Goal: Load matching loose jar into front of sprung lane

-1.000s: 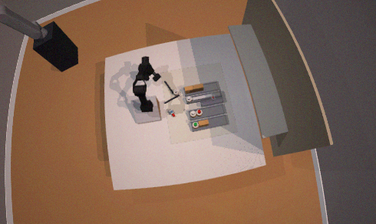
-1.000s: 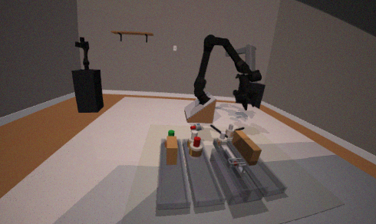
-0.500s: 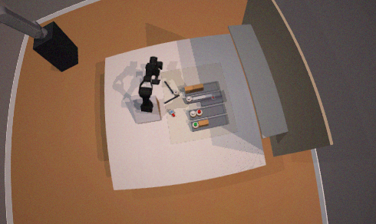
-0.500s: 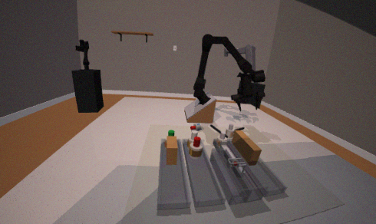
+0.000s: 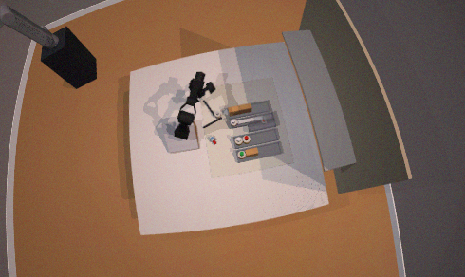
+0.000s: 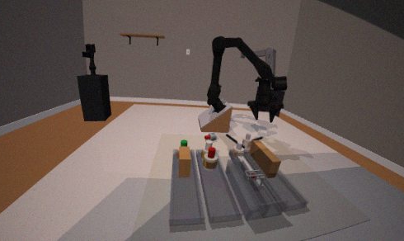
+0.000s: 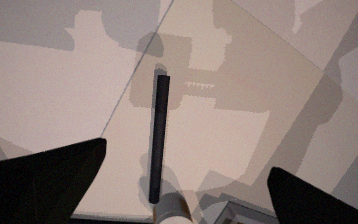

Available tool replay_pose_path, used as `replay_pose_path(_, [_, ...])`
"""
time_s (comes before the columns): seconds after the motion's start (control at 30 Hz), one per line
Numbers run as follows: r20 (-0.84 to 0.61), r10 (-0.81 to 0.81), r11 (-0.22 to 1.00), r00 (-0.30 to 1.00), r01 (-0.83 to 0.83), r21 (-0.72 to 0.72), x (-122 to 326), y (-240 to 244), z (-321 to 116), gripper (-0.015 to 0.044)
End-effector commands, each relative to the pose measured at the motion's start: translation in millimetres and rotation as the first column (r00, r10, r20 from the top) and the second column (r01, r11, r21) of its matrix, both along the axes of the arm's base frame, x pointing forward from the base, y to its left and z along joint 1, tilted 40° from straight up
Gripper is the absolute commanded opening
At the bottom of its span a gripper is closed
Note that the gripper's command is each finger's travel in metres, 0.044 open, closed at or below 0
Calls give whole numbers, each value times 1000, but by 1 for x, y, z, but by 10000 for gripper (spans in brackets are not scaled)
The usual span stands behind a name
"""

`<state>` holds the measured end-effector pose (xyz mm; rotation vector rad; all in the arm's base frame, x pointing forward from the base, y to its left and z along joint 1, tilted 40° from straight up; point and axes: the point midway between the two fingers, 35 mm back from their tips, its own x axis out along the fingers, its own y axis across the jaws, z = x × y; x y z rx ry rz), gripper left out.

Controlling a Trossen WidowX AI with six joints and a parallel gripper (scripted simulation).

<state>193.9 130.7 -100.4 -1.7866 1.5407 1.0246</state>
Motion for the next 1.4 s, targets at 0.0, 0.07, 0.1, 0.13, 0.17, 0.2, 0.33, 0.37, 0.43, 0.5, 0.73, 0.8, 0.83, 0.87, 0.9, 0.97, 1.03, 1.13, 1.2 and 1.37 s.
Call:
replay_pose_path(0.0, [455,-718,652,526,737,178,36,-45,37,440])
replay_pose_path(0.07, [491,-761,576,423,789,213,39,-53,41,440])
replay_pose_path(0.1, [507,-778,538,371,810,233,40,-56,42,440])
replay_pose_path(0.13, [522,-791,500,318,828,253,41,-59,44,440])
replay_pose_path(0.17, [535,-802,462,266,844,274,42,-62,46,440])
replay_pose_path(0.2, [547,-810,424,212,856,295,43,-65,47,440])
replay_pose_path(0.33, [582,-813,270,-6,882,386,47,-76,53,440])
replay_pose_path(0.37, [587,-807,232,-61,882,410,47,-79,55,440])
replay_pose_path(0.43, [594,-786,156,-171,875,458,49,-85,58,440])
replay_pose_path(0.5, [593,-758,89,-272,858,507,49,-89,60,440])
replay_pose_path(0.73, [588,-728,36,-352,837,547,50,-92,62,440])
replay_pose_path(0.8, [588,-728,36,-352,837,547,50,-92,62,440])
replay_pose_path(0.83, [588,-728,36,-352,837,547,50,-92,62,440])
replay_pose_path(0.87, [588,-728,36,-352,837,547,50,-92,62,440])
replay_pose_path(0.9, [588,-728,36,-352,837,547,50,-92,62,440])
replay_pose_path(0.97, [588,-728,36,-352,837,547,50,-92,62,440])
replay_pose_path(1.03, [588,-728,36,-352,837,547,50,-92,62,440])
replay_pose_path(1.13, [588,-728,36,-352,837,547,51,-93,62,440])
replay_pose_path(1.2, [588,-728,36,-352,837,547,51,-93,62,440])
replay_pose_path(1.37, [588,-728,36,-352,836,547,50,-101,52,440])
